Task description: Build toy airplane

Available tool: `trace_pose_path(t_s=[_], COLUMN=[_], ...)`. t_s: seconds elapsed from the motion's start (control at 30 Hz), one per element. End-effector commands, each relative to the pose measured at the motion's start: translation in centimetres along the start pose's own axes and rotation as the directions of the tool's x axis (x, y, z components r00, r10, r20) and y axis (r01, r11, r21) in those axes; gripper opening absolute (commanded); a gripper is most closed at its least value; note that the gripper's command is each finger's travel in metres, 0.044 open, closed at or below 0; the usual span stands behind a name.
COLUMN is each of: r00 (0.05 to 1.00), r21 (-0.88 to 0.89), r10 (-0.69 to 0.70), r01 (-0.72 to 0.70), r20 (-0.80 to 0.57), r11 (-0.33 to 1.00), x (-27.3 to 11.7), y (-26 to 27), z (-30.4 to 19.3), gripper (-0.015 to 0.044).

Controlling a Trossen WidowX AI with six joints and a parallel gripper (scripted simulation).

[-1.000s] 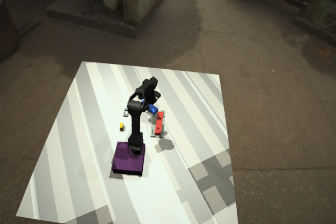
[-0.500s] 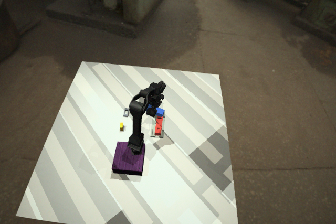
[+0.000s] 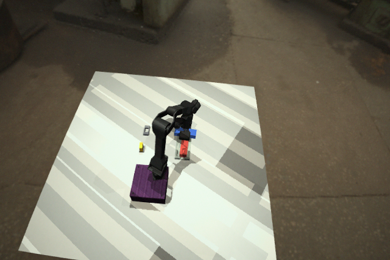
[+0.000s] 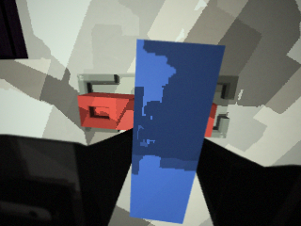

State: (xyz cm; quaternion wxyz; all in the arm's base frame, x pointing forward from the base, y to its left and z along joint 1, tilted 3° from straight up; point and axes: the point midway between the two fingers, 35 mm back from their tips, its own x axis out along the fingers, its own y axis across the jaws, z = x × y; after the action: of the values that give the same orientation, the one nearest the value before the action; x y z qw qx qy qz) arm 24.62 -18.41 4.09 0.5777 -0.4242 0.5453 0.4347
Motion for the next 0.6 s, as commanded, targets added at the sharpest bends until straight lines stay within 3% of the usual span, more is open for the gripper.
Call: trace_pose_path(t_s=[0.0, 0.2, 0.57], r00=[1.000, 1.000, 1.000], r21=[-0.022, -0.022, -0.022], r10=[-0.009, -0.009, -0.009], r01=[0.009, 0.009, 0.009], r20=[-0.007, -0.007, -0.007], r11=[1.000, 1.000, 1.000], x=[-0.17, -0.17, -0.17], y=[0.04, 0.04, 0.04], z=[-0.28, -0.27, -0.27], gripper=[0.0052, 0.0195, 0.0195])
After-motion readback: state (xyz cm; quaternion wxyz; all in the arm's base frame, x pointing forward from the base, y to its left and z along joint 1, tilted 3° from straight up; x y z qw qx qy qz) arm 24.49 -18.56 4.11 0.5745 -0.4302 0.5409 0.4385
